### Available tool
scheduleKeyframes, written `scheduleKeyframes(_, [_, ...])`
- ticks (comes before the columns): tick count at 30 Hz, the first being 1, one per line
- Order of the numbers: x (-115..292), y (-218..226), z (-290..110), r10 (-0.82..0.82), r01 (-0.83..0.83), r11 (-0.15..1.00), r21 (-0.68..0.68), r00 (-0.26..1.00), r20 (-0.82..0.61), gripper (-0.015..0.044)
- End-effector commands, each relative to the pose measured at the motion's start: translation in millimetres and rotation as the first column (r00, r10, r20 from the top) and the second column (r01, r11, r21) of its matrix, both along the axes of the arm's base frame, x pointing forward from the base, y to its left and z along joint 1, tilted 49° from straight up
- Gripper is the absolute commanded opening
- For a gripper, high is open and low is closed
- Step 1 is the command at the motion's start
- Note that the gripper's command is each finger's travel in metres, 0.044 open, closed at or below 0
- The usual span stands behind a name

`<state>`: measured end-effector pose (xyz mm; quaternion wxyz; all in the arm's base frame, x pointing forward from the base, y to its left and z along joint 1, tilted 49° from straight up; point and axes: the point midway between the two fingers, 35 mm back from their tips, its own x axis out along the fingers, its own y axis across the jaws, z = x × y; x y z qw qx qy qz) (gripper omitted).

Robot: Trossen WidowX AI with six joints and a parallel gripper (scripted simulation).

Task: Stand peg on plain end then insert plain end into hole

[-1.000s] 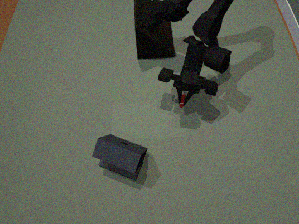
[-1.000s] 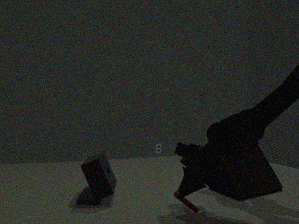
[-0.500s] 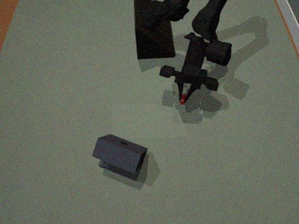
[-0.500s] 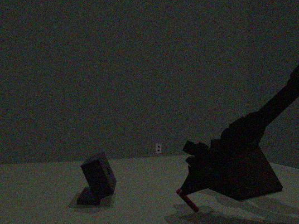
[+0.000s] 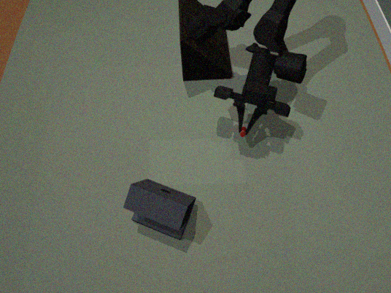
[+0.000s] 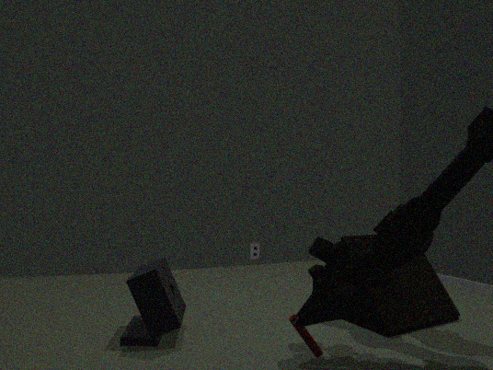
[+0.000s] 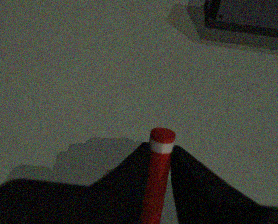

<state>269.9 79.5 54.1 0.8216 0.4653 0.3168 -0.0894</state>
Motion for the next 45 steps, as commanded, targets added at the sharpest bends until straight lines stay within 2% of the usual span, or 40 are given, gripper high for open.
scheduleKeyframes(1, [-3.5,0.8,0.7,-0.025,0.025,1.0,-0.013,0.999,0.021,0.0049])
scheduleKeyframes(45, [-30.4,12.9,6.0,-0.268,0.309,0.94,-0.142,0.931,0.247,0.0049])
